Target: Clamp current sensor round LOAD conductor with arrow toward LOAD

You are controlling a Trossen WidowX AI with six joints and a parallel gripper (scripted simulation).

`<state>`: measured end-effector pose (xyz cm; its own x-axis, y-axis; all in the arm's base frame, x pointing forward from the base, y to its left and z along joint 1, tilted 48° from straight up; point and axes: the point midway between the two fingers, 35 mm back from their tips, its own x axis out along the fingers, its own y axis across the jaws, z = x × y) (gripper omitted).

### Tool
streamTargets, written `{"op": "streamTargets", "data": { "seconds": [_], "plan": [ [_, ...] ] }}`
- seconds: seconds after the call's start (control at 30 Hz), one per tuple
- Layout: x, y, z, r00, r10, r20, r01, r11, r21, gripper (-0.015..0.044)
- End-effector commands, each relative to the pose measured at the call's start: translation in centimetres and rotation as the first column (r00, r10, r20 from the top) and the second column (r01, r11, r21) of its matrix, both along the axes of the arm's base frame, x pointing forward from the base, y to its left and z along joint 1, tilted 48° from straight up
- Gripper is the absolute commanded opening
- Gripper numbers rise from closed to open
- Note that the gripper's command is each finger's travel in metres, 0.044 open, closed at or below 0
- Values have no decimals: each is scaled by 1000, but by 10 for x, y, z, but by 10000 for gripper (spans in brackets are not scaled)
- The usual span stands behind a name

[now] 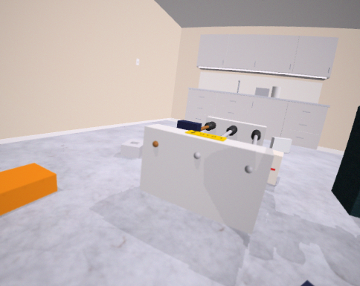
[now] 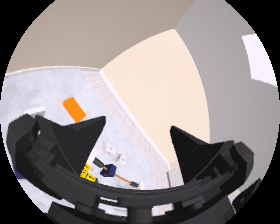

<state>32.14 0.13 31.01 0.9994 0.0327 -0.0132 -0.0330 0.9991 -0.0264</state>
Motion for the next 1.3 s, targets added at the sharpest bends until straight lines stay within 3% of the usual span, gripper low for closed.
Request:
{"op": "streamTargets", "data": {
  "seconds": [0.0,0.13,0.23,0.37,0.43,1.27],
  "plan": [
    [12,9,-37,974,111,-195,-119,993,-27,440],
    [13,19,-90,849,288,-443,-300,953,46,440],
    [3,28,-121,691,450,-566,-410,888,206,440],
    [-19,38,-139,458,696,-553,-450,718,531,440],
    [-23,40,-137,410,761,-504,-432,648,628,440],
    [-24,40,-137,405,768,-496,-429,639,639,440]
  ]
}}
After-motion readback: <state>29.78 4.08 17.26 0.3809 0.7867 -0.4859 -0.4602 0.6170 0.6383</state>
